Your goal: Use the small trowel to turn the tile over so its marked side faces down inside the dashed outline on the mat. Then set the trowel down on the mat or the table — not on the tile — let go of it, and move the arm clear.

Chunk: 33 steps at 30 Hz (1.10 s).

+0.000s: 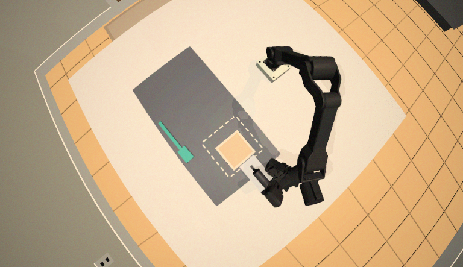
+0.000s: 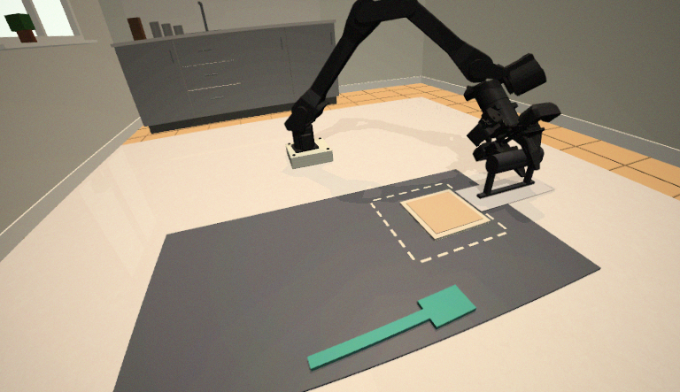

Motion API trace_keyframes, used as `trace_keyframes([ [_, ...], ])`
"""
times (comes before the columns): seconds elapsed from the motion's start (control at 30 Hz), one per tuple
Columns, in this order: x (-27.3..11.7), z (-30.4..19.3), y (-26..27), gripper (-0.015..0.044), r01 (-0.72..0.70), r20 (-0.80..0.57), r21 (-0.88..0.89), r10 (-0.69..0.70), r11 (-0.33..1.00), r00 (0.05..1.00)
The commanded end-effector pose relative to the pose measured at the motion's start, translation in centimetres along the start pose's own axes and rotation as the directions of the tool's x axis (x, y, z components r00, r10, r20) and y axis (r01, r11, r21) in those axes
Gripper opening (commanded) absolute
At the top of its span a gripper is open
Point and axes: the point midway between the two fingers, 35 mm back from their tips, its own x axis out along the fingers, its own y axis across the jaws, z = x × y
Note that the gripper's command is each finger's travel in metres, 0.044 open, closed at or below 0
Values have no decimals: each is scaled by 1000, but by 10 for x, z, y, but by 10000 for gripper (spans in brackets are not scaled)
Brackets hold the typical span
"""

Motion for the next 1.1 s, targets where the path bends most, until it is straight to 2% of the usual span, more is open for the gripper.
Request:
trace_keyframes([
  [0.0, -11, -12, 15, 0, -18, -9, 18, 19, 1000, 1000],
  [0.37, -20, -21, 31, 0, -19, 0, 27, 19, 999, 1000],
  [1.07, 53, 162, 96, 0, -75, 318, 280, -19, 957, 948],
])
